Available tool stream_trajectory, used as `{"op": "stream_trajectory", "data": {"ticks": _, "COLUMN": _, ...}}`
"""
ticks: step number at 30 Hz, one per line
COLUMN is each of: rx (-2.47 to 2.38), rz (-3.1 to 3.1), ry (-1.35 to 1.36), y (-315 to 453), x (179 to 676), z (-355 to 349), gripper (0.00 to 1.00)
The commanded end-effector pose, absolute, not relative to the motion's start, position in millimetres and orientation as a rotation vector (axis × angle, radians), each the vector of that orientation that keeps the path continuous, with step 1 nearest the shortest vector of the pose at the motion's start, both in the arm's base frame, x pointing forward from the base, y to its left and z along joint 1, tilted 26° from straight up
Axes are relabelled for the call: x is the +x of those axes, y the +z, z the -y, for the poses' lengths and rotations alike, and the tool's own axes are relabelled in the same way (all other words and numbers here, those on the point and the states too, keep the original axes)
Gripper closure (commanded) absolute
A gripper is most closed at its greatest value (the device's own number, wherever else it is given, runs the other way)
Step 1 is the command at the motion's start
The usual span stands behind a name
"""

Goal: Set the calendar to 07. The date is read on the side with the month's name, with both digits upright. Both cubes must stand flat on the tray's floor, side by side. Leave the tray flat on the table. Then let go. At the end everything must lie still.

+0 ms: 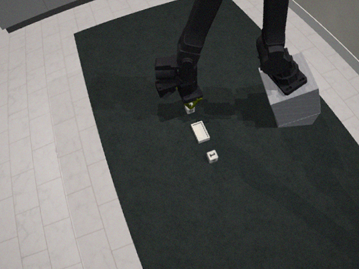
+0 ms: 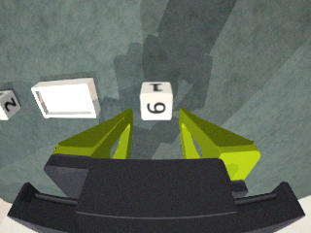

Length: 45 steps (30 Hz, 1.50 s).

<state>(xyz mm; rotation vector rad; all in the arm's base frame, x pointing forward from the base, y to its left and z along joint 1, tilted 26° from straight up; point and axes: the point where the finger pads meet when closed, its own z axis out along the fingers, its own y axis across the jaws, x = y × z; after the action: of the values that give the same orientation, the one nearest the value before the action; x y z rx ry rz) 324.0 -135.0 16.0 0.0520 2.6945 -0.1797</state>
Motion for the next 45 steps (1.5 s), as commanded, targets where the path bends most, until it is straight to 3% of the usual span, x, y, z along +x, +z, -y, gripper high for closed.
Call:
{"op": "stream_trajectory", "data": {"ticks": 1, "rx": 0.049, "rz": -2.672, "ry": -0.195, "y": 37.6, "x": 322.4, "z": 139.1, "gripper": 0.55}}
{"op": "stream_trajectory", "data": {"ticks": 12, "rx": 0.041, "rz": -2.648, "ry": -0.206, "y": 88.0, "x": 313.3, "z": 135.7, "gripper": 0.55}}
{"op": "stream_trajectory", "data": {"ticks": 19, "rx": 0.044, "rz": -2.685, "ry": -0.187, "y": 77.5, "x": 306.7, "z": 133.0, "gripper": 0.55}}
{"op": "stream_trajectory", "data": {"ticks": 20, "rx": 0.045, "rz": -2.682, "ry": -0.189, "y": 76.7, "x": 303.5, "z": 131.3, "gripper": 0.0}}
{"op": "stream_trajectory", "data": {"ticks": 45, "rx": -0.139, "rz": -2.685, "ry": -0.223, "y": 72.2, "x": 316.0, "z": 112.6, "gripper": 0.0}}
